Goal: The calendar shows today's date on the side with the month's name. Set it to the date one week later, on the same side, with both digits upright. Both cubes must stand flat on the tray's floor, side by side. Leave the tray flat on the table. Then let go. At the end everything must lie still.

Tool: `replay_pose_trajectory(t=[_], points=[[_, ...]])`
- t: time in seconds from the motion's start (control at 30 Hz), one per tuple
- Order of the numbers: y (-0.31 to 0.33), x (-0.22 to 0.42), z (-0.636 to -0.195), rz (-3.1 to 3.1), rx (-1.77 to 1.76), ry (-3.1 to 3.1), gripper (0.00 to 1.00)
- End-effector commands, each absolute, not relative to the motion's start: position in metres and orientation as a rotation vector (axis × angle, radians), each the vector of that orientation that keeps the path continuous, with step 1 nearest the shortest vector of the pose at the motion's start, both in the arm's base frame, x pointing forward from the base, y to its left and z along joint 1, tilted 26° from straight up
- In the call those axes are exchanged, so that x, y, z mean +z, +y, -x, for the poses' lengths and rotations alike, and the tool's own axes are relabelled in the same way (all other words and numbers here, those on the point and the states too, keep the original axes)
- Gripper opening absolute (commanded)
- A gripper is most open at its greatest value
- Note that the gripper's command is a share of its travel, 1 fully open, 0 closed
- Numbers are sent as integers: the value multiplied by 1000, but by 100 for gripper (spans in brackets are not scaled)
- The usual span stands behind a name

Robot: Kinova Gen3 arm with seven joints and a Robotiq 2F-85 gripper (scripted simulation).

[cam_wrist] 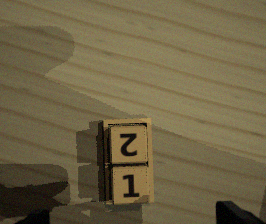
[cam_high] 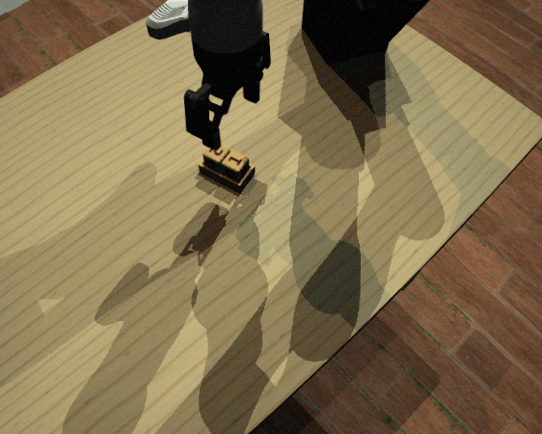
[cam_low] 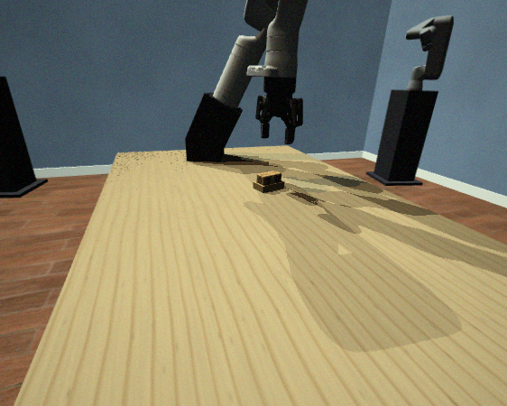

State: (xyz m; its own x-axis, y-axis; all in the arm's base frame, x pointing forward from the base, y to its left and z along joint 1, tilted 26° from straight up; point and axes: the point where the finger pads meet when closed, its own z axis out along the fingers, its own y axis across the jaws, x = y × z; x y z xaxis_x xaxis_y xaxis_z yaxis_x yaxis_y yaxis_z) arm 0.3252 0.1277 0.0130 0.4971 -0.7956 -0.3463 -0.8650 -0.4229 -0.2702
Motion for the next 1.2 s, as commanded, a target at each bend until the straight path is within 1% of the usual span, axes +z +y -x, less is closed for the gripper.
replay_pose_trajectory(t=[0.0, 0.67, 1.17], points=[[127, 13, -325, 2334, 229, 1376, 100], [119, 31, -324, 2334, 229, 1376, 100], [99, 72, -321, 2334, 229, 1376, 100]])
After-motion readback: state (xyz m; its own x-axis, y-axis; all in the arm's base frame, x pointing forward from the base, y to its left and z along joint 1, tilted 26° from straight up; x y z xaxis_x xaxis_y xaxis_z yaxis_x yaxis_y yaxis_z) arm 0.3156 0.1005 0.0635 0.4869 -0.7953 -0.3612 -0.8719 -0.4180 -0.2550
